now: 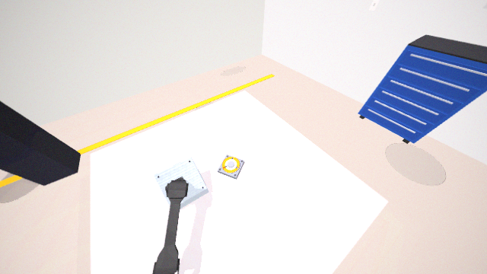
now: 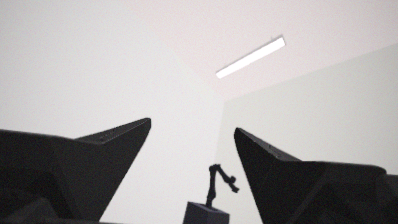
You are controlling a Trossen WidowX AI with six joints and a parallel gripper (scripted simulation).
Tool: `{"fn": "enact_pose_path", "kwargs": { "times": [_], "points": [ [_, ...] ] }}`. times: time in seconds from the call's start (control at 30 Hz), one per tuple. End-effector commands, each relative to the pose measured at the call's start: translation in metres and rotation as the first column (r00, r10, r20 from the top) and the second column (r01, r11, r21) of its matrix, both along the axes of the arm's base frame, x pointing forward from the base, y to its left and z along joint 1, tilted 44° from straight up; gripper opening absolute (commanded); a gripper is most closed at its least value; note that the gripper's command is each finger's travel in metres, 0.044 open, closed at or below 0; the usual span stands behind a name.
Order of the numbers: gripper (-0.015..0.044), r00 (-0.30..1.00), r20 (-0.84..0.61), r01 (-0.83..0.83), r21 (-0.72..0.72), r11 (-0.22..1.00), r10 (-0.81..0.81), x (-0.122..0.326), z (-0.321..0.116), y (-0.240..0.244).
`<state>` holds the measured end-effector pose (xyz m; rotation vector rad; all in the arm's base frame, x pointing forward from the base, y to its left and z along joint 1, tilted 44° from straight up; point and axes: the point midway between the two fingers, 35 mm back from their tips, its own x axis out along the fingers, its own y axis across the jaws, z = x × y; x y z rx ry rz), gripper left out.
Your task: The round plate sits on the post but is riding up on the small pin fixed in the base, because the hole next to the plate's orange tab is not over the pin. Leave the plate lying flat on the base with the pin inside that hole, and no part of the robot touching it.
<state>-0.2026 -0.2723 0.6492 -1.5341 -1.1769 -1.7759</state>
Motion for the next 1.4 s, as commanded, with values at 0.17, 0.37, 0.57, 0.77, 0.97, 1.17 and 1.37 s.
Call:
{"fn": "enact_pose_path", "kwargs": {
  "times": [0.17, 0.37, 0.57, 0.77, 0.97, 1.17, 1.37],
  "points": [
    [0.0242, 0.975, -0.096, 0.186, -0.135, 0.973, -0.199, 0.046, 0.034, 0.082],
    [0.0085, 0.892, -0.122, 0.396, -0.254, 0.883, -0.435, 0.094, 0.051, 0.151],
    [0.0, 0.772, -0.105, 0.532, -0.433, 0.727, -0.627, 0.153, 0.053, 0.231],
    [0.0, 0.629, -0.019, 0.618, -0.595, 0.514, -0.777, 0.215, 0.037, 0.301],
    [0.0, 0.475, 0.13, 0.649, -0.72, 0.246, -0.871, 0.28, 0.005, 0.361],
    [0.0, 0.338, 0.332, 0.621, -0.782, -0.056, -0.88, 0.345, -0.043, 0.41],
    [0.0, 0.246, 0.555, 0.545, -0.757, -0.36, -0.794, 0.406, -0.105, 0.445]
  ]
}}
